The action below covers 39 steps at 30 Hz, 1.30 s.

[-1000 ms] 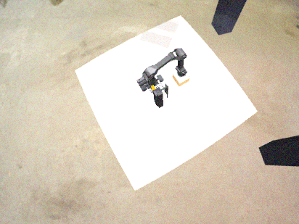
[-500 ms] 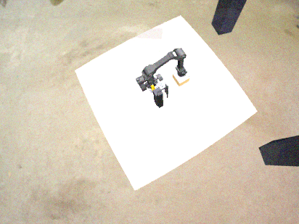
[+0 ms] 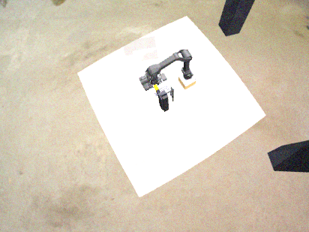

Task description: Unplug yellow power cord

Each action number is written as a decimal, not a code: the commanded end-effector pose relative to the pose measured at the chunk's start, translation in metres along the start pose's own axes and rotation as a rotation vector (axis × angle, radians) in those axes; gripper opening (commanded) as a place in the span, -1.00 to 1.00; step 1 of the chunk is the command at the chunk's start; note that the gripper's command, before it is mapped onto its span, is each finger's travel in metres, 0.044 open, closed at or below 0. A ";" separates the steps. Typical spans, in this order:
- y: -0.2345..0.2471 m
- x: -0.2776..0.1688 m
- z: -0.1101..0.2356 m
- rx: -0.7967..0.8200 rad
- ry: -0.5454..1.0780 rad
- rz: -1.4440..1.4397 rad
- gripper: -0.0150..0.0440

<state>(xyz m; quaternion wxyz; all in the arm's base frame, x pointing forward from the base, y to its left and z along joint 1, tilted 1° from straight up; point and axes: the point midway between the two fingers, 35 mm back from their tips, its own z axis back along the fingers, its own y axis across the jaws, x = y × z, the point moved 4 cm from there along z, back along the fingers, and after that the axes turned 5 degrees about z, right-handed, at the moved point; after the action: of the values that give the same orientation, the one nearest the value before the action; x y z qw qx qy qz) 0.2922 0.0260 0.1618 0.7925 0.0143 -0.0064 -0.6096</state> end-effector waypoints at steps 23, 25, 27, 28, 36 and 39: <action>-0.006 0.059 0.013 0.005 -0.010 -0.007 1.00; -0.006 0.059 0.013 0.005 -0.010 -0.007 1.00; -0.006 0.059 0.013 0.005 -0.010 -0.007 1.00; -0.006 0.059 0.013 0.005 -0.010 -0.007 1.00; -0.006 0.059 0.013 0.005 -0.010 -0.007 1.00; -0.006 0.059 0.013 0.005 -0.010 -0.007 1.00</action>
<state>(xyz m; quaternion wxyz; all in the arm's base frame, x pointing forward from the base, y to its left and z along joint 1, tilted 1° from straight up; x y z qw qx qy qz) 0.3011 -0.0331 0.1737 0.7888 0.0131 -0.0121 -0.6144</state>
